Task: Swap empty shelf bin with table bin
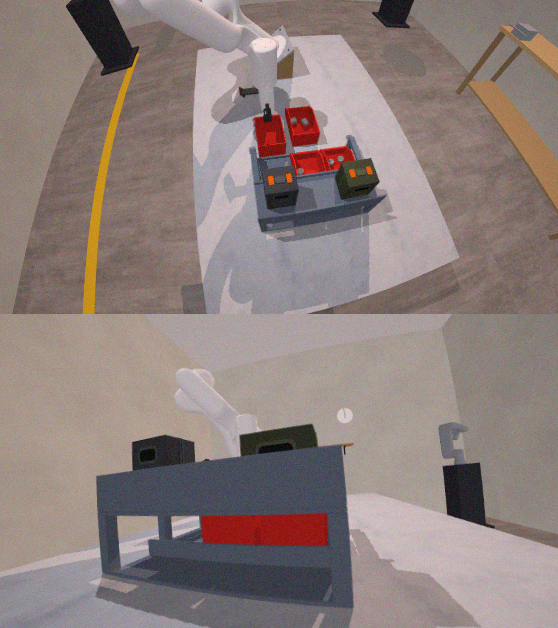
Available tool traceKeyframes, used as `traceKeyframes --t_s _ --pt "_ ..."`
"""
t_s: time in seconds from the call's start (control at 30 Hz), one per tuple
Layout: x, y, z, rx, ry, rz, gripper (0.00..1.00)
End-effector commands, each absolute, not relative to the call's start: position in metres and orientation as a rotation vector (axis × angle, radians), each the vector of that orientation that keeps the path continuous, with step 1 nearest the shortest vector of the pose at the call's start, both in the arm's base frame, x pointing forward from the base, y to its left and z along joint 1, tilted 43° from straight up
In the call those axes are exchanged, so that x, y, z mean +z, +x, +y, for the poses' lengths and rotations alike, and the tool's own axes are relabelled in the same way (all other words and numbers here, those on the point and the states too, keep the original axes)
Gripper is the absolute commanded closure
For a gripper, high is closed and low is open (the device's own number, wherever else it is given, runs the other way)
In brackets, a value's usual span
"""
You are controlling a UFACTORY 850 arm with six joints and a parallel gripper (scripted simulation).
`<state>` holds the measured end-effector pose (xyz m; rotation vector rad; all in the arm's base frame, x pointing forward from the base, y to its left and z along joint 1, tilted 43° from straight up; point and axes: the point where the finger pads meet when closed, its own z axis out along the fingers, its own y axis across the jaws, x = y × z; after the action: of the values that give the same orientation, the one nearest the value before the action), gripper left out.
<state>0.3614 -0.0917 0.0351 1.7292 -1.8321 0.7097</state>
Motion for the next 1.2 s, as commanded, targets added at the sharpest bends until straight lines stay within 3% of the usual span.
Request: traceKeyframes --t_s 0.0,1.17 --pt "0.043 0.362 -0.084 0.71 1.729 -1.832 0.05" --pt "0.076 0.363 -0.054 0.71 1.729 -1.832 0.05"
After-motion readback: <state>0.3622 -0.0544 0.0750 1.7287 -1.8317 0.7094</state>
